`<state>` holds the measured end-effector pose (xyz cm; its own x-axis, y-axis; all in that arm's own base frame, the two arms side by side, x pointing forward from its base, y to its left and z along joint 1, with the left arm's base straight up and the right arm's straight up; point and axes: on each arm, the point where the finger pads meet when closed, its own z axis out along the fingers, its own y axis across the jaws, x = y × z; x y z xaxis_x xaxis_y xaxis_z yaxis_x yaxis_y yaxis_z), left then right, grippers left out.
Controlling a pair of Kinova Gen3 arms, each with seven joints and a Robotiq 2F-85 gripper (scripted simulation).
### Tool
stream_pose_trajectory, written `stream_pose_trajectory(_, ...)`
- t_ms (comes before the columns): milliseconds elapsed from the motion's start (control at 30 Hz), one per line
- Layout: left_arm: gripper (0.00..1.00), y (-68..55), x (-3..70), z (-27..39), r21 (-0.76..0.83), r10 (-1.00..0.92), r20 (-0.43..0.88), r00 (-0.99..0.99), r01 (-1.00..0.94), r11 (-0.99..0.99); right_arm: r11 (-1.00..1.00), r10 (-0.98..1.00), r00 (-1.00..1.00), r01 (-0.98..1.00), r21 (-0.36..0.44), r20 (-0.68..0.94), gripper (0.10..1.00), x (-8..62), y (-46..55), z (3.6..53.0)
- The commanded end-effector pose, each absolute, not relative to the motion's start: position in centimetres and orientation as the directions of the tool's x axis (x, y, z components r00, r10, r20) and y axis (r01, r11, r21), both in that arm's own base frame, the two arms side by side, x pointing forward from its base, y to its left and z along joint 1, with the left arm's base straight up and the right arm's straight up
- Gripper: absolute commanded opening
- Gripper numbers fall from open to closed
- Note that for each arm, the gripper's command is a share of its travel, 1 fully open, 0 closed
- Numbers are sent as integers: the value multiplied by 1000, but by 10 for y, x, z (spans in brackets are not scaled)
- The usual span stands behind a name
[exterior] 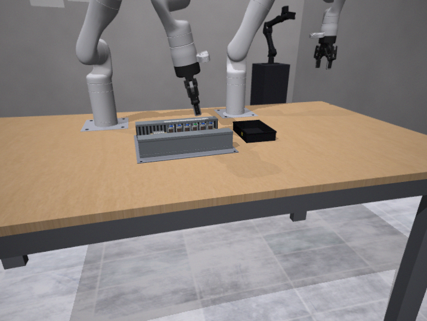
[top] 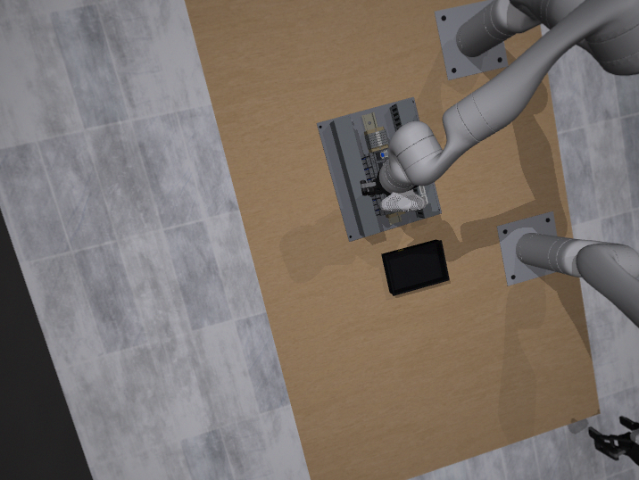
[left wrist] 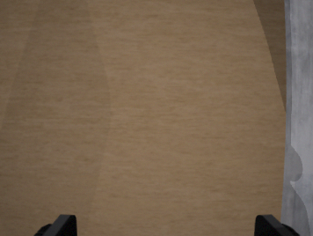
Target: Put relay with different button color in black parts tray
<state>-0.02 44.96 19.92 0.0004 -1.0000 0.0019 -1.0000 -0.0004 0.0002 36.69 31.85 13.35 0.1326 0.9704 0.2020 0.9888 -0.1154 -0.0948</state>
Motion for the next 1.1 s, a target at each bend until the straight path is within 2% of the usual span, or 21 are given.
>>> stream_pose_trajectory(0,1000,450,0,200,0,-1000,0,0,-1000,0,-98,978,111,992,-80,175,651,360,312,135)
stream_pose_trajectory(1067,1000,450,0,200,0,-1000,0,0,-1000,0,7,1000,-6,1000,-13,29,651,327,273,141)
